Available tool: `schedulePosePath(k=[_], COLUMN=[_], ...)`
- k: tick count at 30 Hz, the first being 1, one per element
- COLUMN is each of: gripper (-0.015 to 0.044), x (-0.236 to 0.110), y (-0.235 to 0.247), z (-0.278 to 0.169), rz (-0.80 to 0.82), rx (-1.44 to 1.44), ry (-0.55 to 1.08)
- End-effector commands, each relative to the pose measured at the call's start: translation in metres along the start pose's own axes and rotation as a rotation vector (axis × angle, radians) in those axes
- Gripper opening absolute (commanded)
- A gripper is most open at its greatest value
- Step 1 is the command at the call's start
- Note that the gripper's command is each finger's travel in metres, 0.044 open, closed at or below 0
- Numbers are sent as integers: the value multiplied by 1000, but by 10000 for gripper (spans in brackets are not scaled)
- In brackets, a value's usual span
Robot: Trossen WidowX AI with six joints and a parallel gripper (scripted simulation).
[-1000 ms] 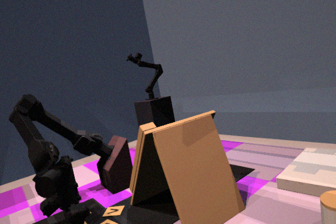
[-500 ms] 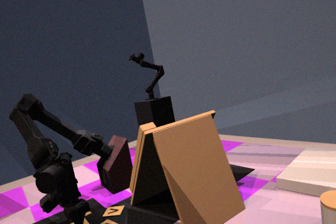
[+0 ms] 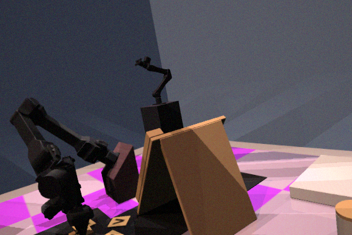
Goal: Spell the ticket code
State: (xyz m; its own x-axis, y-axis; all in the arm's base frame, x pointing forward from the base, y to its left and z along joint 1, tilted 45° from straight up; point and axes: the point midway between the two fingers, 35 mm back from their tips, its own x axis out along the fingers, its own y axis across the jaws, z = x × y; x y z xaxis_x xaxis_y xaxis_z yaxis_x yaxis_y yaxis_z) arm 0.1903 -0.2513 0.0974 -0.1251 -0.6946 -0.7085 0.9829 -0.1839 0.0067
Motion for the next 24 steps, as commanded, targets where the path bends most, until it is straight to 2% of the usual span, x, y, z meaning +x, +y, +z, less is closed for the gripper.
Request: schedulePosePath(k=[1,11,24], gripper=[0,0,0], x=[-3,-9,-59], y=[0,3,46], z=[0,-2,-35], rz=[-1,11,226], rx=[5,0,-11], ry=[-3,2,55])
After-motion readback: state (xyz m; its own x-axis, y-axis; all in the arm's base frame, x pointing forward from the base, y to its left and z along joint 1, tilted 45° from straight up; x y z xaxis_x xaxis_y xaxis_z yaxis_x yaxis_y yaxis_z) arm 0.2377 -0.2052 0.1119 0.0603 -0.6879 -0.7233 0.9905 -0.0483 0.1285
